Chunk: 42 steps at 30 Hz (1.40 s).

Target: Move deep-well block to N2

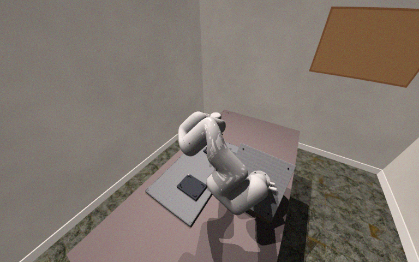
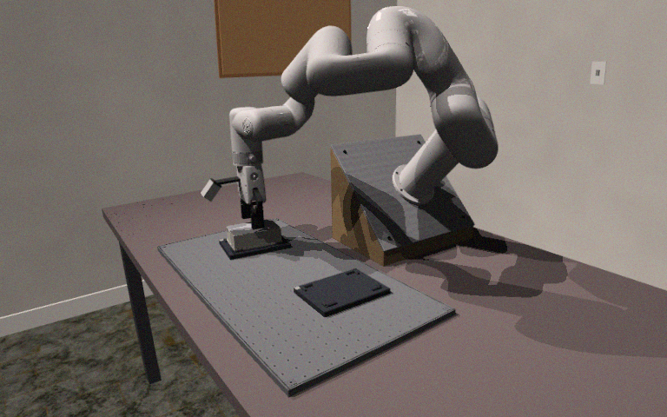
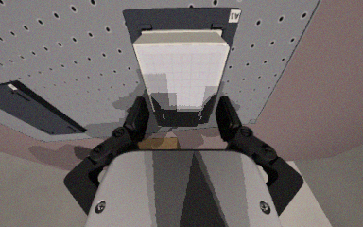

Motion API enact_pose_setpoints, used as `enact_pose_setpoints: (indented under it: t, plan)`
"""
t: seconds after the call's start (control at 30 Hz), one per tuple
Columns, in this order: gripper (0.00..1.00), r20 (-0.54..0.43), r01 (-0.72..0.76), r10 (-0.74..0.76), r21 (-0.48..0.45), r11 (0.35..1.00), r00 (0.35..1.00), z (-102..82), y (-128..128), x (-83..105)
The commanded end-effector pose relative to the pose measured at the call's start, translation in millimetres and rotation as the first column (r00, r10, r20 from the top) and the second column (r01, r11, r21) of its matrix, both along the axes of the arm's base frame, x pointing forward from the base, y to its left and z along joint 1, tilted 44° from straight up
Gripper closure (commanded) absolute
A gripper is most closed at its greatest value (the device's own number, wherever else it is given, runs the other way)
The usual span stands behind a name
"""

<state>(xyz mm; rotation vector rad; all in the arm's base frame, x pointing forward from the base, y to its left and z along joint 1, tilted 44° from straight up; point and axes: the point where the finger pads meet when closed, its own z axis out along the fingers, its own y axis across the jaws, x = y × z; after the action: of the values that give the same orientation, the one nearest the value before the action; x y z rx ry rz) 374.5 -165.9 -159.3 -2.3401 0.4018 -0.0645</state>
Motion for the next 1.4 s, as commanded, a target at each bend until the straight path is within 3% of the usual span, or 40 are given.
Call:
enact_pose_setpoints:
  t: [0.0, 0.43, 1.37]
  plan:
    - [0.0, 0.003, 0.002, -0.002, -0.003, 1.0, 1.0, -1.1, 0, 1.5]
    - [0.0, 0.003, 0.002, -0.002, -0.003, 1.0, 1.0, -16.3, 14, 5.0]
    - [0.0, 0.003, 0.002, -0.002, -0.003, 1.0, 1.0, -22.5, 20, 6.4]
